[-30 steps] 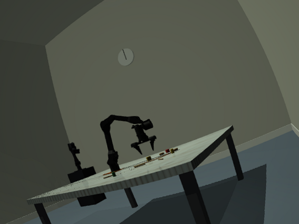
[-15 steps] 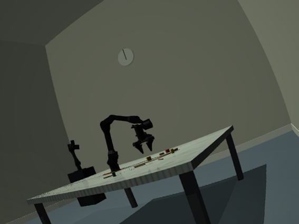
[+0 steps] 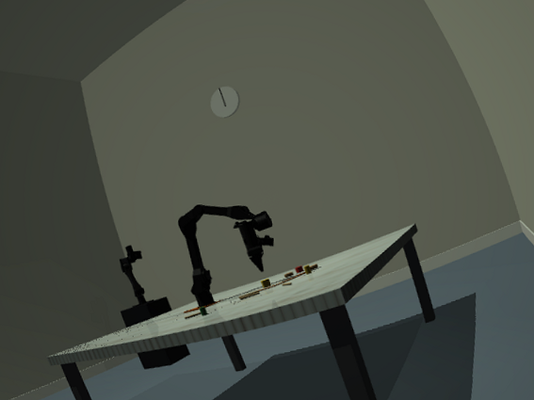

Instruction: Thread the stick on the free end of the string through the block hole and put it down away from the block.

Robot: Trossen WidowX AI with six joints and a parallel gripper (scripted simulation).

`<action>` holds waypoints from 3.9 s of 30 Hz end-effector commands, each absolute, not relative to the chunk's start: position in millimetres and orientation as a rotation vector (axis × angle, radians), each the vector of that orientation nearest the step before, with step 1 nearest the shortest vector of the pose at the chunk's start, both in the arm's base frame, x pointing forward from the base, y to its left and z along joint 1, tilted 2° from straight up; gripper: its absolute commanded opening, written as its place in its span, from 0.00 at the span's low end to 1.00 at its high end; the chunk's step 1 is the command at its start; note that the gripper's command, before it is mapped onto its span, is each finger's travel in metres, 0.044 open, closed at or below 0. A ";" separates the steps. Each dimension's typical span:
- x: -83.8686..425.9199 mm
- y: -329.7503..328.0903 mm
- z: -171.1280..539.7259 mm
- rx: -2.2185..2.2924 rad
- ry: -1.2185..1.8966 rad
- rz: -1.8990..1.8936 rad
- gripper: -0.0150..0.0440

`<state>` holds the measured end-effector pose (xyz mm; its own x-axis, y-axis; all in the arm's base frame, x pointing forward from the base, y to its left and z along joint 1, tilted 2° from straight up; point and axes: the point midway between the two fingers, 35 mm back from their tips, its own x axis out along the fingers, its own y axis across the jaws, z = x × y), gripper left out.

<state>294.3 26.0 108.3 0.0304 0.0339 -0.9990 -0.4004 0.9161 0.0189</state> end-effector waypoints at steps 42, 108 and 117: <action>291.4 23.3 117.8 0.804 1.423 -0.729 0.66; 293.3 25.0 59.3 0.800 1.419 -0.726 0.35; 293.3 25.0 59.3 0.800 1.419 -0.726 0.25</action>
